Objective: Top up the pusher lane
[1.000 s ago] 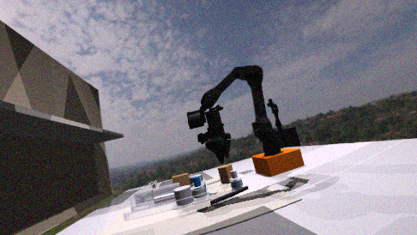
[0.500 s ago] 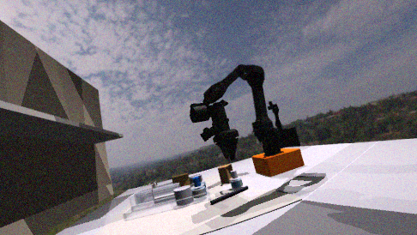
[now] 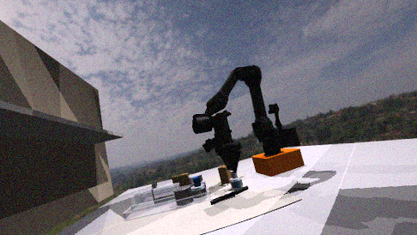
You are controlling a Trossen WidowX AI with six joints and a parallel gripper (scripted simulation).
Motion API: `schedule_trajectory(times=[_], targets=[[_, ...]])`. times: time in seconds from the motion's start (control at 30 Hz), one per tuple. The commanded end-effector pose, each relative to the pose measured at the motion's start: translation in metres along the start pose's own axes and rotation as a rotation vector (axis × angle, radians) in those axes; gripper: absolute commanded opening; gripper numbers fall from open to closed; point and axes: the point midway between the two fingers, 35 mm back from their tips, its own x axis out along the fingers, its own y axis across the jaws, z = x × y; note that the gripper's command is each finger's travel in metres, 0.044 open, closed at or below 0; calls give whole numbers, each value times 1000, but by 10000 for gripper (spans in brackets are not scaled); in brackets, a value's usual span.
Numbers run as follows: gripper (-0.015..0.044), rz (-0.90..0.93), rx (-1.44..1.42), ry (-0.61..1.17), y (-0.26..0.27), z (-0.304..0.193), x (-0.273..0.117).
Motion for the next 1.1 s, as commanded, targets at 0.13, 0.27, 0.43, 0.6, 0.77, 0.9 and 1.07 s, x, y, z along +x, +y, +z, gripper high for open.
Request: schedule_trajectory(times=[0.13,0.27,0.43,0.6,0.77,0.9,1.07], targets=[[440,-1,-5,23,-1,-6,12],[440,-1,-5,23,-1,-5,18],[440,-1,-5,23,-1,-5,26],[440,-1,-5,23,-1,-6,34],[440,-1,-5,23,-1,-6,41],[440,-1,-5,23,-1,-7,42],[309,-1,-5,23,-1,-7,42]])
